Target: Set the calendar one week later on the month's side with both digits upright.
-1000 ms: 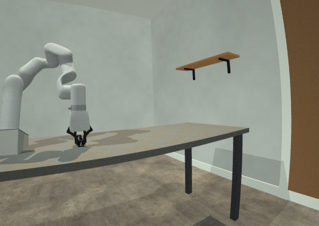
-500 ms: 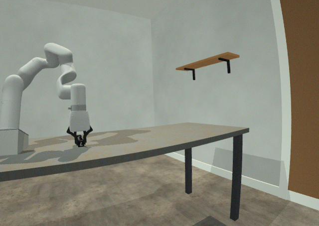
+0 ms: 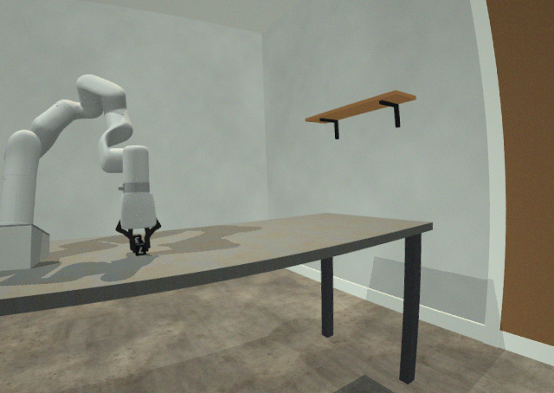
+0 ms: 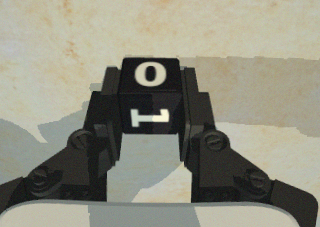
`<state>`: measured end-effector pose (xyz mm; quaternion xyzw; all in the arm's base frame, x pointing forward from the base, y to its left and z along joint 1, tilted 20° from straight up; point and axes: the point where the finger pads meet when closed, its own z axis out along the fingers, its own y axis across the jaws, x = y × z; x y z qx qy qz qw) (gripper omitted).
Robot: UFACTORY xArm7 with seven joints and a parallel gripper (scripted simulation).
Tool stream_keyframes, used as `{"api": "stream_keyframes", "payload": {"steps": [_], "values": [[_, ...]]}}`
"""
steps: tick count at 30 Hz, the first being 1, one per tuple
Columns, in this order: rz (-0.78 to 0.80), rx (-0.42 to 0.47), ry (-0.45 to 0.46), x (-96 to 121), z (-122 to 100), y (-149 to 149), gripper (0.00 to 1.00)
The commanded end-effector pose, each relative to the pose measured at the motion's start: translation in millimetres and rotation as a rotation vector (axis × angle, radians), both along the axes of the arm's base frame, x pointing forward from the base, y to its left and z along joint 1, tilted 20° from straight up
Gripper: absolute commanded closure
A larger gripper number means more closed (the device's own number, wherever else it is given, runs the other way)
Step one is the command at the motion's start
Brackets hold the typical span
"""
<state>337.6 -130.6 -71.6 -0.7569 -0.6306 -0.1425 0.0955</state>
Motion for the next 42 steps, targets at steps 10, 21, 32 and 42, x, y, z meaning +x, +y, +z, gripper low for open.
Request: {"api": "stream_keyframes", "payload": {"steps": [10, 21, 32, 42], "values": [[-0.002, -0.002, -0.003, 0.8, 0.9, -1.3, 0.57], [-0.002, -0.002, -0.003, 0.8, 0.9, -1.3, 0.53], [-0.002, -0.002, -0.003, -1.7, 25.2, -9.7, 0.53], [-0.002, -0.002, -0.003, -5.9, 65.4, -23.5, 0.53]]}}
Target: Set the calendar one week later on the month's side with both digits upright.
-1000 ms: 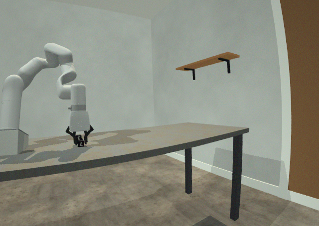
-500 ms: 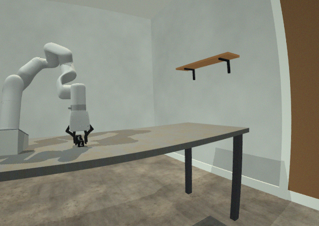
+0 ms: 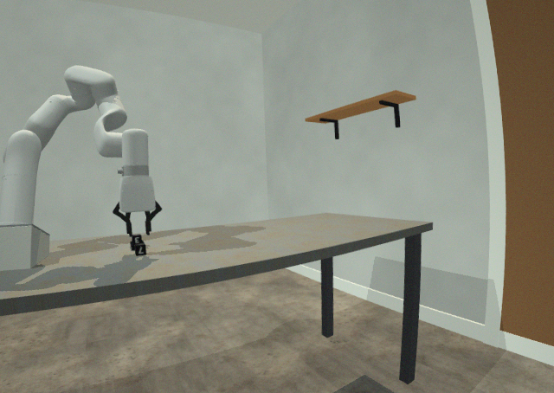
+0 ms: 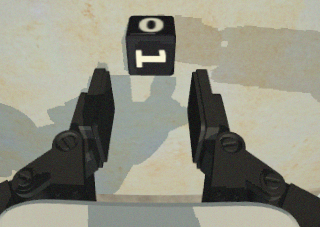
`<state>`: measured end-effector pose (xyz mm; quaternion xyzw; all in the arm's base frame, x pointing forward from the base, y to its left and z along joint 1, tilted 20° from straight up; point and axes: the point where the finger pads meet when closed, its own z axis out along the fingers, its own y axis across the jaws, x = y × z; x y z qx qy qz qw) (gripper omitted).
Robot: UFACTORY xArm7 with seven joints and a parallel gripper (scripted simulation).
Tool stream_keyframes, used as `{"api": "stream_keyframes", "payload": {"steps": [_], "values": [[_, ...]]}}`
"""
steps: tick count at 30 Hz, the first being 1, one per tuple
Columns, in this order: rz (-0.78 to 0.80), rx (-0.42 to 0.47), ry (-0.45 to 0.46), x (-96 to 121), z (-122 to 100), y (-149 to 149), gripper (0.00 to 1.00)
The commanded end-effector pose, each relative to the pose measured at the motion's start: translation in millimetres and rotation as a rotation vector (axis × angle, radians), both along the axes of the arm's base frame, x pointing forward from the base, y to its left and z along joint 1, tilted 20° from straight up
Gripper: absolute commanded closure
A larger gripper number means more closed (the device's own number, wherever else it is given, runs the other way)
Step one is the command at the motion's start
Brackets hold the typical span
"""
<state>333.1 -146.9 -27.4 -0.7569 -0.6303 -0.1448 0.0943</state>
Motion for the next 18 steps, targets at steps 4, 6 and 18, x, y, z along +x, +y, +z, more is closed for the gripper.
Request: {"api": "stream_keyframes", "payload": {"steps": [4, 6, 18], "values": [[0.000, -0.003, 0.002, -2.8, 34.8, -11.9, 0.53], [0.000, -0.003, 0.002, -3.2, 38.7, -13.2, 0.53], [-0.001, -0.003, 0.002, -3.5, 41.3, -14.1, 0.00]]}}
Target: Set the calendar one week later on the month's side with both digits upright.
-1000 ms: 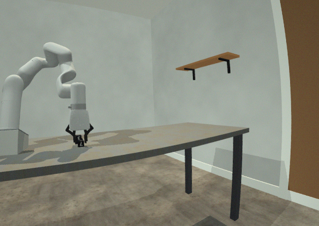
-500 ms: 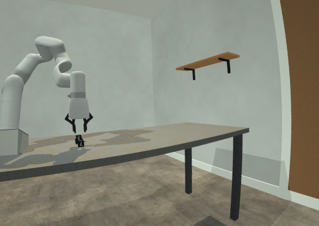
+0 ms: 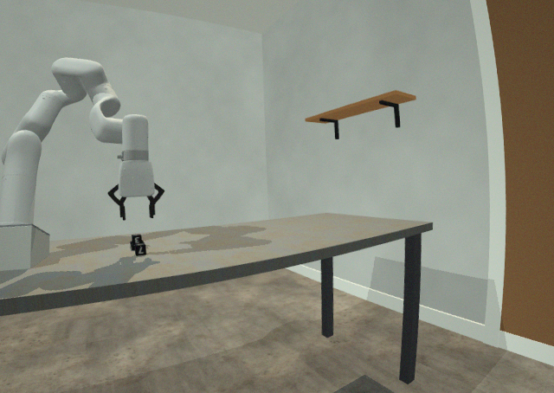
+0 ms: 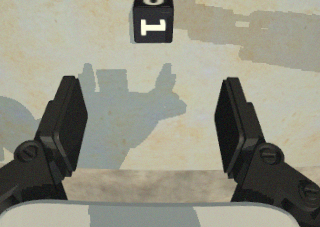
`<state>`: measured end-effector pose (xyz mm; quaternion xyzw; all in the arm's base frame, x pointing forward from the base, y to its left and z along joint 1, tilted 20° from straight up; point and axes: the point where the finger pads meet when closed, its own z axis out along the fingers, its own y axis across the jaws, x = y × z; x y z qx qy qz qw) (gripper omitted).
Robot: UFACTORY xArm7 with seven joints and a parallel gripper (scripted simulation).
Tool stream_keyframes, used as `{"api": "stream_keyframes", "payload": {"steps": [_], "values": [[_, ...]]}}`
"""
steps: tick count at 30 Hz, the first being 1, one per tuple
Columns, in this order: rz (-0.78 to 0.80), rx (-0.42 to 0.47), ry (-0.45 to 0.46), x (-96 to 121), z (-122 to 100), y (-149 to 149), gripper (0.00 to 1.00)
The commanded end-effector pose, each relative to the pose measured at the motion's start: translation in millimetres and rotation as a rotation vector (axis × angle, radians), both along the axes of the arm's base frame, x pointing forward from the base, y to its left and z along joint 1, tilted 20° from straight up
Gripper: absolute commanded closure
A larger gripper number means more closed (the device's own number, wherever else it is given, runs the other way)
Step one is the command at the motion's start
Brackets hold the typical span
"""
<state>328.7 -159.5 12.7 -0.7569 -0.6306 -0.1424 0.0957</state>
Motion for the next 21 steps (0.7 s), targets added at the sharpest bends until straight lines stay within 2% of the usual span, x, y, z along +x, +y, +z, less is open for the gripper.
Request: {"api": "stream_keyframes", "payload": {"steps": [1, 16, 21], "values": [[-0.002, -0.002, -0.003, 0.9, 1.2, -1.4, 0.00], [-0.002, -0.002, -0.003, 0.9, 1.1, -1.4, 0.00], [0.000, -0.002, -0.003, 0.4, -6.2, 2.8, 0.00]]}}
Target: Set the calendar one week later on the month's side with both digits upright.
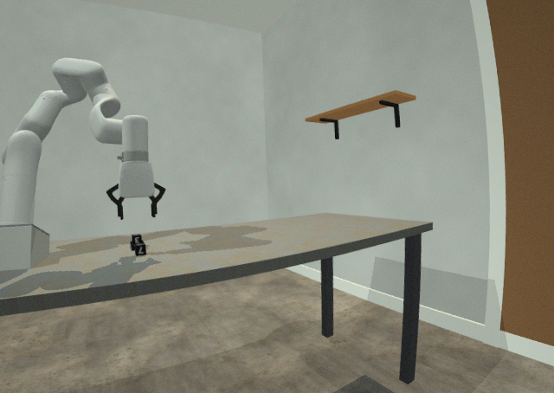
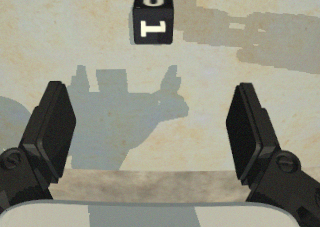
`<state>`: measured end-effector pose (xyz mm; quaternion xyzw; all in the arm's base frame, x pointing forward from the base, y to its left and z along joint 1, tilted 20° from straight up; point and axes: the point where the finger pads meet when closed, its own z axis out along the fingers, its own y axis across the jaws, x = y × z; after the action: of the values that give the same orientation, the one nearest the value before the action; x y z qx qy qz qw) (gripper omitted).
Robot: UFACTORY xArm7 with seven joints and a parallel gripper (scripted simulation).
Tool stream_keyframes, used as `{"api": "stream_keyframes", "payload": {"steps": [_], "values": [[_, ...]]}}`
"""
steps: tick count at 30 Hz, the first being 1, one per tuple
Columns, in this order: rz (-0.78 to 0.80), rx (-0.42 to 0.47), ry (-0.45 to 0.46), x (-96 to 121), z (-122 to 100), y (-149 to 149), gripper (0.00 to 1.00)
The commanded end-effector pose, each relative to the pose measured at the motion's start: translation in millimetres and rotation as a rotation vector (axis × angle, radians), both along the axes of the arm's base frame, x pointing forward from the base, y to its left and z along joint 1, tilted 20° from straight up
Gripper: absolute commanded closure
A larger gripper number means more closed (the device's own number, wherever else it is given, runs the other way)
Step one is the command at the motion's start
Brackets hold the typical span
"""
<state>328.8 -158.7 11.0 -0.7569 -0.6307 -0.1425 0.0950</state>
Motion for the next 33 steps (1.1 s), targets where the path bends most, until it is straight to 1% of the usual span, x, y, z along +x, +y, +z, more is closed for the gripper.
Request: {"api": "stream_keyframes", "payload": {"steps": [1, 5, 6, 33], "values": [[0.000, -0.001, -0.002, 0.2, -5.8, 2.7, 0.00], [0.001, -0.002, -0.002, 0.1, -6.5, 3.1, 0.00], [0.001, -0.002, -0.002, 0.1, -6.5, 3.1, 0.53], [0.001, -0.002, -0.002, 0.1, -6.5, 3.1, 0.53]]}}
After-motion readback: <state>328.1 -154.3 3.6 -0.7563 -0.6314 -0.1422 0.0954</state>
